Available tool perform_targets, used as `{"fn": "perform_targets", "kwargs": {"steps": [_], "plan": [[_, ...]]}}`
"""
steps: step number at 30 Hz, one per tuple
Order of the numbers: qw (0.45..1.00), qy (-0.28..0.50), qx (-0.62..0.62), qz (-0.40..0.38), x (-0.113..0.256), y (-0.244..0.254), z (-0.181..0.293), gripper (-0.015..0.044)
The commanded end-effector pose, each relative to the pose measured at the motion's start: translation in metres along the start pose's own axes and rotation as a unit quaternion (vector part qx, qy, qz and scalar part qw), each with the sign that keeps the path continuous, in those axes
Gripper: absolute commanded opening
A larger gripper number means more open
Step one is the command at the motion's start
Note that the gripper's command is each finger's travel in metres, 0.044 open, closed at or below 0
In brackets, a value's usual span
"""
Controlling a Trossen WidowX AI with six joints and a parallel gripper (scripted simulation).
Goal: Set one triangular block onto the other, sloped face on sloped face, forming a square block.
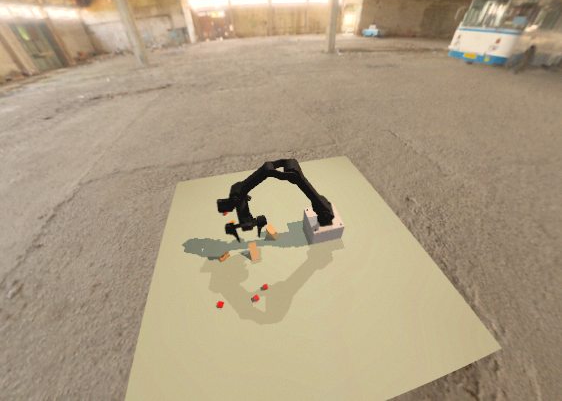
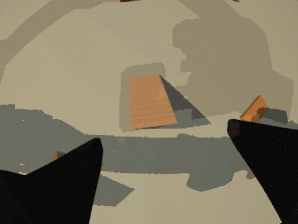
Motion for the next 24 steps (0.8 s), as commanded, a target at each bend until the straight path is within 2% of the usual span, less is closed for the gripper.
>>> {"fn": "perform_targets", "kwargs": {"steps": [1,24], "plan": [[1.0,-0.005,-0.006,-0.008,-0.013,0.003,0.001,0.044],[1.0,-0.006,-0.006,-0.008,-0.05,0.004,0.0,0.044]]}}
Point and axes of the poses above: the point midway between the two fingers, 35 mm back from their tips, its own x axis back along the fingers, its own y axis across the jaws, z = x × y, the point moved 4 cm from there along x, back along the fingers, and after that the axes turned 1 degree about -x, right-handed, at the moved point
